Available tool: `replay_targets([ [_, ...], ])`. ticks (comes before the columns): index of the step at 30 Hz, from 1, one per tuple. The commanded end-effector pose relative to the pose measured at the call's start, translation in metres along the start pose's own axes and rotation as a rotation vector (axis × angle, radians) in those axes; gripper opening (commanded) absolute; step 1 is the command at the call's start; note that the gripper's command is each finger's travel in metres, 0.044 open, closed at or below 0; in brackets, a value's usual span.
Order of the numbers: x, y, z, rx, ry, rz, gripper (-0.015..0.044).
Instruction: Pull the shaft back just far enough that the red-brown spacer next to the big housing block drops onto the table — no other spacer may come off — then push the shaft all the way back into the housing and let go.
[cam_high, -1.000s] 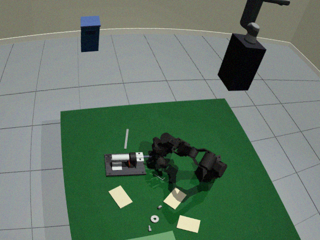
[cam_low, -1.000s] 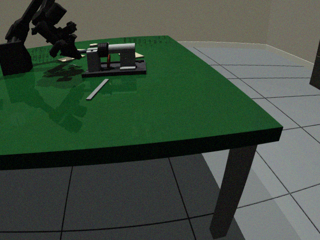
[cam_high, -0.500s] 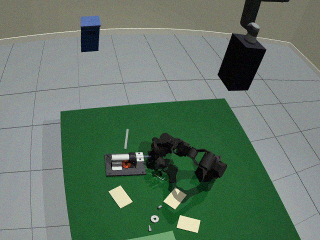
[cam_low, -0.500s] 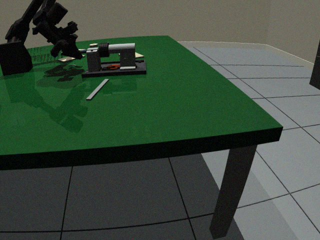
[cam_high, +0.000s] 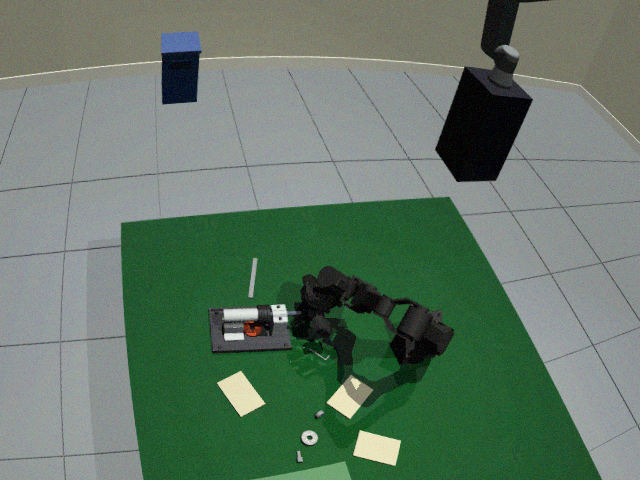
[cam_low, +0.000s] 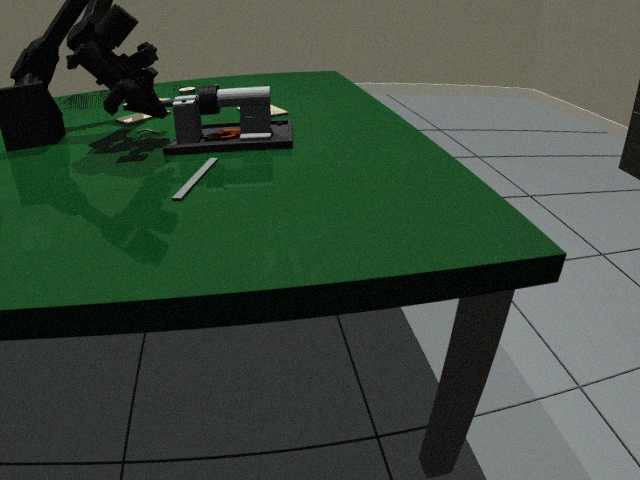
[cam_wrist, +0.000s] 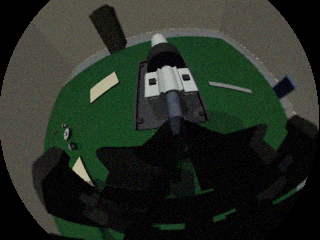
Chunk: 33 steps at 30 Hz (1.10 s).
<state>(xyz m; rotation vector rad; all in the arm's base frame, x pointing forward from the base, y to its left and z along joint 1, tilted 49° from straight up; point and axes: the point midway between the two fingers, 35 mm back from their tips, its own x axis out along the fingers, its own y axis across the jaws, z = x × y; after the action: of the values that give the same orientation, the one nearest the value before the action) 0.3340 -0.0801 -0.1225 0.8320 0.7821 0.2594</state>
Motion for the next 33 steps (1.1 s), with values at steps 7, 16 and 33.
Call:
replay_targets([
  [7, 0.0027, 0.0, 0.0039, 0.001, -0.003, 0.001, 0.0],
  [16, 0.0045, 0.0001, 0.0058, 0.001, -0.003, 0.001, 0.0],
  [33, 0.008, 0.0002, 0.0094, 0.001, -0.003, 0.001, 0.0],
])
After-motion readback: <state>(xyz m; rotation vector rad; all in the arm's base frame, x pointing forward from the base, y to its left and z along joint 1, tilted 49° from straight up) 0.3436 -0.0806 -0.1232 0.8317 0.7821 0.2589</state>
